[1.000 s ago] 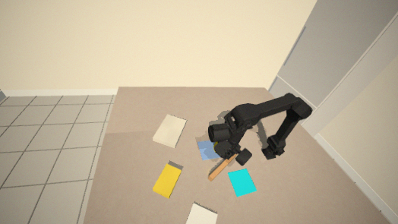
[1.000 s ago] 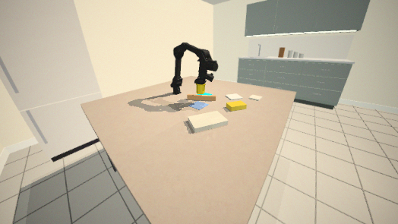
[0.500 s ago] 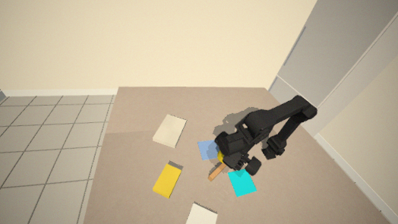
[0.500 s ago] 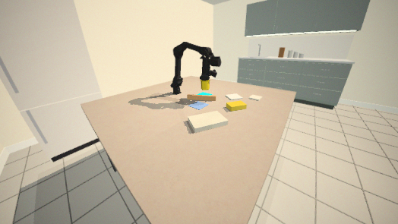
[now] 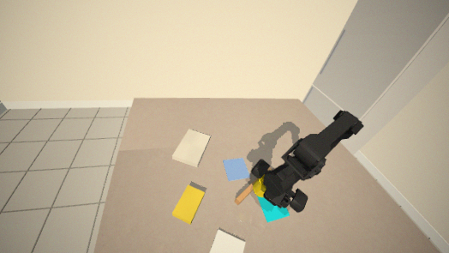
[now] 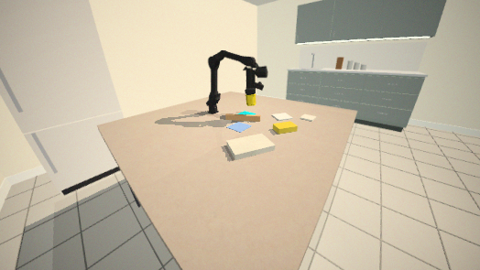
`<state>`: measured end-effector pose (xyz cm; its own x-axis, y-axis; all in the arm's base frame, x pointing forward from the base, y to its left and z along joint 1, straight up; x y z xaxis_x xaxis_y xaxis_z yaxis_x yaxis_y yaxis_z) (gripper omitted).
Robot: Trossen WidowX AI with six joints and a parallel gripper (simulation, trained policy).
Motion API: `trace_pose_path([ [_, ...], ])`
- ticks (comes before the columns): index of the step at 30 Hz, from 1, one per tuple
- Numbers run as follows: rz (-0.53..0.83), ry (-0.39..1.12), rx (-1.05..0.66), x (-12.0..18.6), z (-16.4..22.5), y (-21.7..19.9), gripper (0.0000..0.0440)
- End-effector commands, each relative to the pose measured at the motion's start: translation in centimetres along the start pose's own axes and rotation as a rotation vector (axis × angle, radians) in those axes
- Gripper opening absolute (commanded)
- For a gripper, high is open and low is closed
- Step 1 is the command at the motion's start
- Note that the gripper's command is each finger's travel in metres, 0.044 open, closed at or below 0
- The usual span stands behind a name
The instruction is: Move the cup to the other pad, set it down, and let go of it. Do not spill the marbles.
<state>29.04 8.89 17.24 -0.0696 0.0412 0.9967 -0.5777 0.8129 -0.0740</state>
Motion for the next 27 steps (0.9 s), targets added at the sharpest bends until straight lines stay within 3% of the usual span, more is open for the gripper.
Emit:
trace_pose_path([
  [1, -0.001, -0.016, 0.005, 0.0, -0.1, 1.2, 0.0],
  [27, 0.019, -0.051, -0.024, -4.1, 1.6, 5.8, 0.0],
])
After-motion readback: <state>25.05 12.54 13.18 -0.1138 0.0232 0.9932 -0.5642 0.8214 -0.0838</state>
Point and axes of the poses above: the point midway between the two fingers, 35 mm back from their tips, its own x axis back along the fingers, its own y axis across the jaws, z = x × y, the point moved 3 cm from there along x, back along the fingers, and after that the axes turned 1 degree about x, right-handed, at the moved point
